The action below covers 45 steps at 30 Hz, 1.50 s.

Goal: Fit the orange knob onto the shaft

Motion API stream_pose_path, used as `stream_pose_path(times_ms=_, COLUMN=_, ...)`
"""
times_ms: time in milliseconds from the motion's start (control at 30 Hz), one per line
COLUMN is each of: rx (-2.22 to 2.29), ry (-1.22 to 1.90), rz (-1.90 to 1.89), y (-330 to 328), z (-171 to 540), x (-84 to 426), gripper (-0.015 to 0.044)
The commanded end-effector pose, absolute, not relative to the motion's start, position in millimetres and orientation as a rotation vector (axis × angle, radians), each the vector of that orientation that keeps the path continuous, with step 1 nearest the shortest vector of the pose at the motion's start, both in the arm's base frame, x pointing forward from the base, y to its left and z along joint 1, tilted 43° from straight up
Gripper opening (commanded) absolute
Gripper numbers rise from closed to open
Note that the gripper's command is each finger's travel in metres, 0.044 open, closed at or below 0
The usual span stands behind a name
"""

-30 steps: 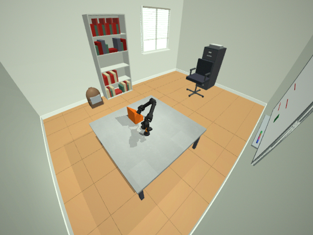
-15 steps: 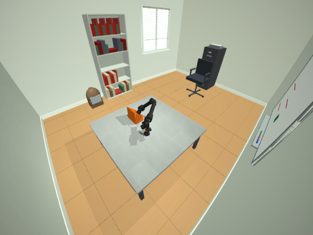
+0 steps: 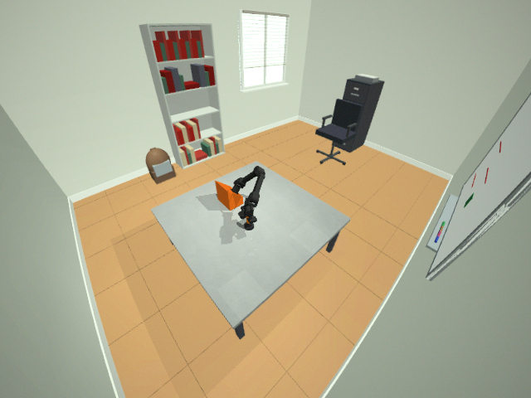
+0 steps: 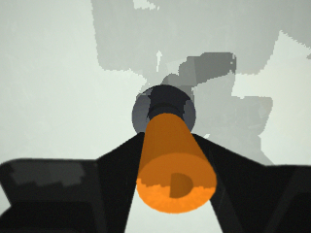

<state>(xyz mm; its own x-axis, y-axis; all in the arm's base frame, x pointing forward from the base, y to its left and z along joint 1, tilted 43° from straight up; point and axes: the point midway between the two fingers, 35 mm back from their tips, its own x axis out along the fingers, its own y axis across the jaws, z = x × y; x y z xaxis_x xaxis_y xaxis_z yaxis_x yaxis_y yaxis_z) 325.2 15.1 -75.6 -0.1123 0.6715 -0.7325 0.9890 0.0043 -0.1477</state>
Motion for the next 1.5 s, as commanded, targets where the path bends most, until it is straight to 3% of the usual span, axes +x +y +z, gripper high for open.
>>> stream_pose_path(times_ms=0, rx=1.707, ry=1.826, rz=-0.913, y=13.7, z=-73.8, x=326.4, gripper=0.0)
stream_pose_path(times_ms=400, rx=1.829, ry=1.783, rz=-1.139, y=13.6, z=-74.3, x=326.0, gripper=0.0)
stream_pose_path(times_ms=1267, rx=1.829, ry=1.783, rz=-1.139, y=12.7, z=-72.4, x=326.7, gripper=0.0)
stream_pose_path(times_ms=1467, rx=1.922, ry=1.733, rz=-1.325, y=12.8, z=-73.0, x=326.6, gripper=0.0)
